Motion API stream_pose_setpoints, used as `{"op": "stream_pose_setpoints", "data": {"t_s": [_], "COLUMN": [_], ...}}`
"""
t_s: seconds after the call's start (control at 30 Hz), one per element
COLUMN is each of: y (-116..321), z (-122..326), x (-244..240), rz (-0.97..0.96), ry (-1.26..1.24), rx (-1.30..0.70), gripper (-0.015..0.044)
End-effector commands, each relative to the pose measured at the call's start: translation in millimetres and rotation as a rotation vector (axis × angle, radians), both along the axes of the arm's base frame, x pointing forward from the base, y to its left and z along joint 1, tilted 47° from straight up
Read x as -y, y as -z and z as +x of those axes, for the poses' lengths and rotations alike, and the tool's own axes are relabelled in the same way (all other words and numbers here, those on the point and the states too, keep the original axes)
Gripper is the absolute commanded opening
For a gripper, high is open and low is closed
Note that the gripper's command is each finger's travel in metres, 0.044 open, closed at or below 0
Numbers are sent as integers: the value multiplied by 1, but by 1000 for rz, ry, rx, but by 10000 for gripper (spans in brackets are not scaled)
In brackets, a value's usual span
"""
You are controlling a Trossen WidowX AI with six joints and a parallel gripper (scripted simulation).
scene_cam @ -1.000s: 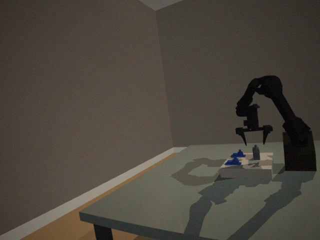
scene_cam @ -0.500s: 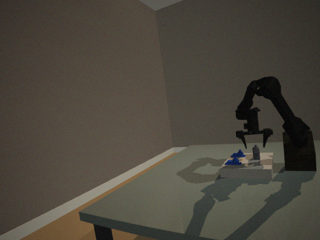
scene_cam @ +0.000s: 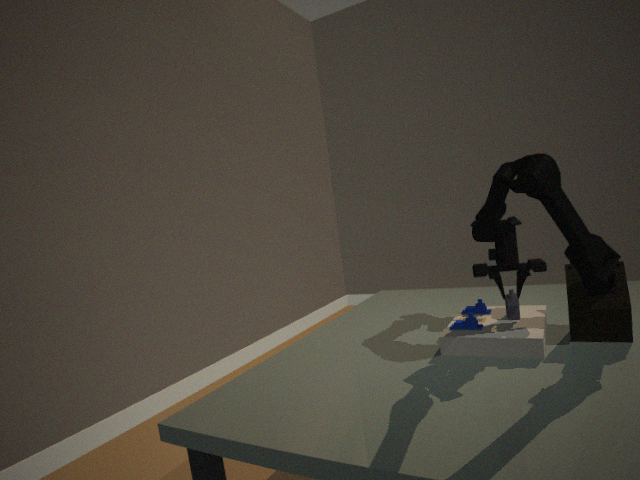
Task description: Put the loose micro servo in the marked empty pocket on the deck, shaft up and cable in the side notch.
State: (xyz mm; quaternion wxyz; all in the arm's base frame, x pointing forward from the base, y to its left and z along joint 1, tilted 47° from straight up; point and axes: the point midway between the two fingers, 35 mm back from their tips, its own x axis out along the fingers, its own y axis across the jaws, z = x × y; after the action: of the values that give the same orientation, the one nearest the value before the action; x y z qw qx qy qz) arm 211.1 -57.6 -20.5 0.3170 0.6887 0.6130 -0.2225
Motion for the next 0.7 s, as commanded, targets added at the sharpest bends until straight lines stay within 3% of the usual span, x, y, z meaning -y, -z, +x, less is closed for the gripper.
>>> {"op": "stream_pose_setpoints", "data": {"t_s": [0.0, 0.1, 0.23, 0.67], "y": [1, 1, -6, -22], "z": [0, 0, -1, -11], "x": [-1, -1, 6, 17], "rz": [4, 4, 3, 3], "ry": [3, 3, 3, 3], "rx": [-3, -3, -4, -4], "gripper": [105, 85, 0, 0]}}
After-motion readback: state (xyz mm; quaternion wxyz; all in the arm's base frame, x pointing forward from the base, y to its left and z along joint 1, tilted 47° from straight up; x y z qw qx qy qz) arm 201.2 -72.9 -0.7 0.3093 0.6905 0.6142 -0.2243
